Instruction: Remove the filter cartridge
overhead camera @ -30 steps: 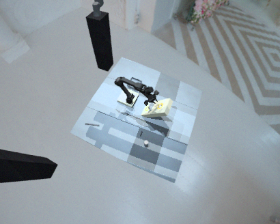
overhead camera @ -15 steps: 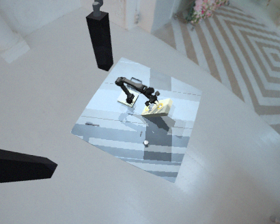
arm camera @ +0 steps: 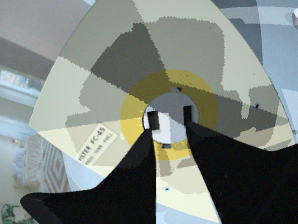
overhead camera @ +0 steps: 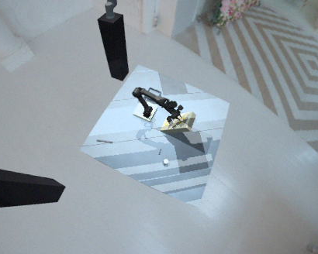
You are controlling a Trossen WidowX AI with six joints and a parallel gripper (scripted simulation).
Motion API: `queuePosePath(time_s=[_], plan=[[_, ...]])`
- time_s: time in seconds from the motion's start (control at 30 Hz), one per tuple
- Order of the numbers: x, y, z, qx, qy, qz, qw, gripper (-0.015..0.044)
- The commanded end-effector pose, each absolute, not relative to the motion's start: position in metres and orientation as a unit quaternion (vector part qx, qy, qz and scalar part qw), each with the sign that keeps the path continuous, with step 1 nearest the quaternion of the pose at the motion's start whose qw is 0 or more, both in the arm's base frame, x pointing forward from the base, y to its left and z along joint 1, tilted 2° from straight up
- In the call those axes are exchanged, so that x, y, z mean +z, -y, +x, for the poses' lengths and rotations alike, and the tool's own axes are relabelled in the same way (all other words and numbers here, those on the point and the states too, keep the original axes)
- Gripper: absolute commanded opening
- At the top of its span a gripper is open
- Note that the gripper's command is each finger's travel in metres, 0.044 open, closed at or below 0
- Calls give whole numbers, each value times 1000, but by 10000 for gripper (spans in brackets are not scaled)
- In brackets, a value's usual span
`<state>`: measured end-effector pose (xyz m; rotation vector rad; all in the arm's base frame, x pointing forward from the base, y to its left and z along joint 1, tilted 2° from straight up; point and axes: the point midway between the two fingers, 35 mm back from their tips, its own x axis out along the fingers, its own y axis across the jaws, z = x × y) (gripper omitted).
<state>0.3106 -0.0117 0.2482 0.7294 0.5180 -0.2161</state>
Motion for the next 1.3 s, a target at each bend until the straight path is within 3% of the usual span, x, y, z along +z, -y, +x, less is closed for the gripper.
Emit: queuePosePath(time_s=[0.0, 1.27], plan=[[238, 13, 317, -110, -256, 353, 893, 109], [234, 13, 322, -110, -256, 353, 893, 109]])
